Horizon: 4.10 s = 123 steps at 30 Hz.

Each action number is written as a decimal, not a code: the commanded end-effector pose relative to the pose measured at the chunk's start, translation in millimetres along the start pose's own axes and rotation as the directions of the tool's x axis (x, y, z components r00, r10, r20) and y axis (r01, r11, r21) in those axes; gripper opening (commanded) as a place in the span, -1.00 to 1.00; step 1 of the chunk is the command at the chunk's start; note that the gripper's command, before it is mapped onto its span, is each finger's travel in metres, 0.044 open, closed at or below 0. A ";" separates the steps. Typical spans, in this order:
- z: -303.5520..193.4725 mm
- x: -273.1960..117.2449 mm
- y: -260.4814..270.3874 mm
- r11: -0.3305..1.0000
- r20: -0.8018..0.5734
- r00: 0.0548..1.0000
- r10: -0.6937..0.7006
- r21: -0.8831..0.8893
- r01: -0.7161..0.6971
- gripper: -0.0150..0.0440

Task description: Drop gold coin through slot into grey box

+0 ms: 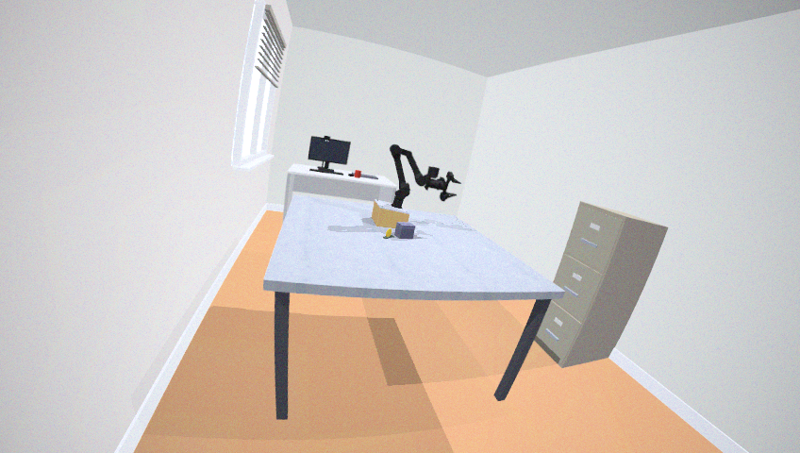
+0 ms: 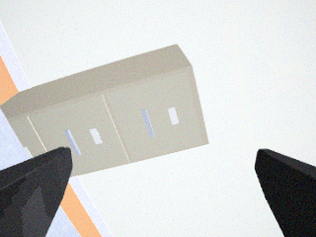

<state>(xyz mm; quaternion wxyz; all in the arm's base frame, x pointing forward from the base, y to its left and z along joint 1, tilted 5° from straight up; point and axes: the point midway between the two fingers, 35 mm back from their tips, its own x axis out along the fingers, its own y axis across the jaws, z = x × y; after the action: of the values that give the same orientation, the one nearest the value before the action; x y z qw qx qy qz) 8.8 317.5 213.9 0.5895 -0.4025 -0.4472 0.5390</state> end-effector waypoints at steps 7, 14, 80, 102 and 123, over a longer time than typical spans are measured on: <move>-92.5 11.2 8.5 0.964 -0.296 0.943 0.149 0.257 -0.072 0.24; -210.4 -25.4 13.0 0.808 -0.603 0.729 0.325 0.578 0.118 0.05; -349.2 -403.2 106.6 -0.187 -0.314 -0.015 0.949 -0.604 0.775 0.05; -358.8 -403.7 140.0 -0.187 -0.313 -0.015 0.950 -0.604 0.775 0.05; -358.9 -403.3 140.8 -0.186 -0.311 -0.016 0.950 -0.609 0.771 -0.49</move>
<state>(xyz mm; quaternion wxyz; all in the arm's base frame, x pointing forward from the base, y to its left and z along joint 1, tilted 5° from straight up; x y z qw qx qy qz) 307.4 -68.9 -57.4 -0.6669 -0.2725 -0.6597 0.2142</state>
